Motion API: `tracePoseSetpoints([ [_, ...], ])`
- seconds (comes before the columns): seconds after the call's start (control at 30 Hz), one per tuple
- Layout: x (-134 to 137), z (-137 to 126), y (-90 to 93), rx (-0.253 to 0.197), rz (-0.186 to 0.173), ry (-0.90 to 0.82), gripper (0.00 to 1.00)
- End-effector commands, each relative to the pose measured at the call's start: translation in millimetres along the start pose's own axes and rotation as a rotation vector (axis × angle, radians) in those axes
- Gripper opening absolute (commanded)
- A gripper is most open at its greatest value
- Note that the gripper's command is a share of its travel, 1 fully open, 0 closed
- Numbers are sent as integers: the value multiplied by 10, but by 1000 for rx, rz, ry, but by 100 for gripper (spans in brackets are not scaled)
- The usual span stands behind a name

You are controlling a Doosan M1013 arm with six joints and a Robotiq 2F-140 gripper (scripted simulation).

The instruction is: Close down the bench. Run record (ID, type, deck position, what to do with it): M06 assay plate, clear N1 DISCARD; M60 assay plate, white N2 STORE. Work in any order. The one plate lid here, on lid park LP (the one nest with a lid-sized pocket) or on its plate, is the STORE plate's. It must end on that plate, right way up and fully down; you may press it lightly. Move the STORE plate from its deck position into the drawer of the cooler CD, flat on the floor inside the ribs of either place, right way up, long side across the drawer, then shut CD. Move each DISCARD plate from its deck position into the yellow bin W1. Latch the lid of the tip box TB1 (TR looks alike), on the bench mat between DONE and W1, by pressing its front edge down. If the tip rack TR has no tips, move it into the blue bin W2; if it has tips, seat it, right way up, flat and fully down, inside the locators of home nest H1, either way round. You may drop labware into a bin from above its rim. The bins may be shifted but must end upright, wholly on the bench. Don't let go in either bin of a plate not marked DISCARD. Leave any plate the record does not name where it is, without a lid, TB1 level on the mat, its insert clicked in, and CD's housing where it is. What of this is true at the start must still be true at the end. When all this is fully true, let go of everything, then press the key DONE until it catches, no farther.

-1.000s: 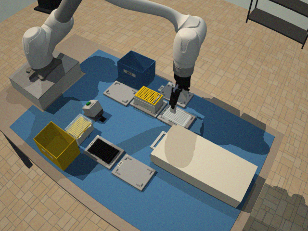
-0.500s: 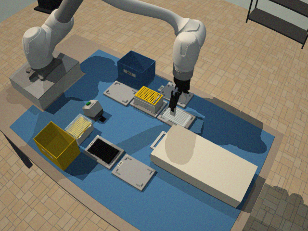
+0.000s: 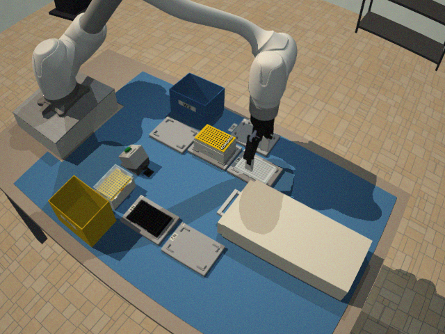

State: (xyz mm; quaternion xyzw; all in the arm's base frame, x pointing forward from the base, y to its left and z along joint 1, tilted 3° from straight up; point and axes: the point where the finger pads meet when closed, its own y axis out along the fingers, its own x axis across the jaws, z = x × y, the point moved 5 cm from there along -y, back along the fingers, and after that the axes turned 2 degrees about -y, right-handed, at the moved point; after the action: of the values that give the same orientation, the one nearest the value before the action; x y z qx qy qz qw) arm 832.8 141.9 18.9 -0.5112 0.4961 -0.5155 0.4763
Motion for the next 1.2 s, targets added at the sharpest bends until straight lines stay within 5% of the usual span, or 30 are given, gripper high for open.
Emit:
tracePoseSetpoints([
  [0.0, 0, 0, 26, 0, 0, 0, 66],
  [1.17, 0, 0, 386, 0, 0, 0, 66],
])
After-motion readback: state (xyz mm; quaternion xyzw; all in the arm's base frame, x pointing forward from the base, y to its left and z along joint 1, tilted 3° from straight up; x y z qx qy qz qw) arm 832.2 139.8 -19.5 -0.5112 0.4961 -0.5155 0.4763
